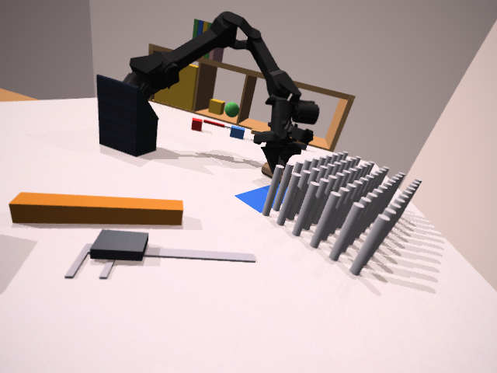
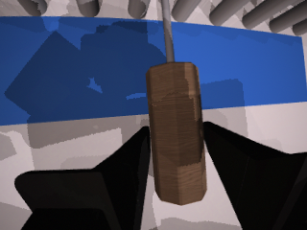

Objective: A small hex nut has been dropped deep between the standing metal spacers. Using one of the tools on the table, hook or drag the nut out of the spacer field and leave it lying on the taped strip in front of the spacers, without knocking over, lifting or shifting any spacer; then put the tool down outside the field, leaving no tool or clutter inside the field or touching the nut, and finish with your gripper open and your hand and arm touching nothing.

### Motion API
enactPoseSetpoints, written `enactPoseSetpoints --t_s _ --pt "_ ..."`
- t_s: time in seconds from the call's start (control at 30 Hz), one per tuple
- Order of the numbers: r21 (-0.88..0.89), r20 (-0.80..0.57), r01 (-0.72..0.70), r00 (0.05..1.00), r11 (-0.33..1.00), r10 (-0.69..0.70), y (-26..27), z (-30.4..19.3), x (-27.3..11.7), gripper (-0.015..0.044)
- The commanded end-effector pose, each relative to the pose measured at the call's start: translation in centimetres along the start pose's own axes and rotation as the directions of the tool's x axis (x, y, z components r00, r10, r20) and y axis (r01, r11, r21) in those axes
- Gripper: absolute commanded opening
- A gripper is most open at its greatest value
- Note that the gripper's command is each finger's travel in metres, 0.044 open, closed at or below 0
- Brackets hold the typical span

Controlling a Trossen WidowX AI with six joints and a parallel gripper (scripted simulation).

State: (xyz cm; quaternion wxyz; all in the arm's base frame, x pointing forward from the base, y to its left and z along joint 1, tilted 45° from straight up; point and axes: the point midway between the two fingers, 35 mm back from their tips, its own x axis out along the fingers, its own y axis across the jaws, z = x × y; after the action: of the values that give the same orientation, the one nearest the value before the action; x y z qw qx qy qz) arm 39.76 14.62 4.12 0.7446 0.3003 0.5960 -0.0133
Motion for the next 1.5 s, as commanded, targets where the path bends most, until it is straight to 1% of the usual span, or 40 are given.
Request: enactPoseSetpoints --t_s 0.0,1.47 --pt "0.003 0.003 0.006 1.0 1.0 -0.006 -0.2 -0.3 -0.1 0.0" --pt "0.004 0.001 0.005 1.0 1.0 -0.005 -0.2 -3.3 -1.4 0.0"
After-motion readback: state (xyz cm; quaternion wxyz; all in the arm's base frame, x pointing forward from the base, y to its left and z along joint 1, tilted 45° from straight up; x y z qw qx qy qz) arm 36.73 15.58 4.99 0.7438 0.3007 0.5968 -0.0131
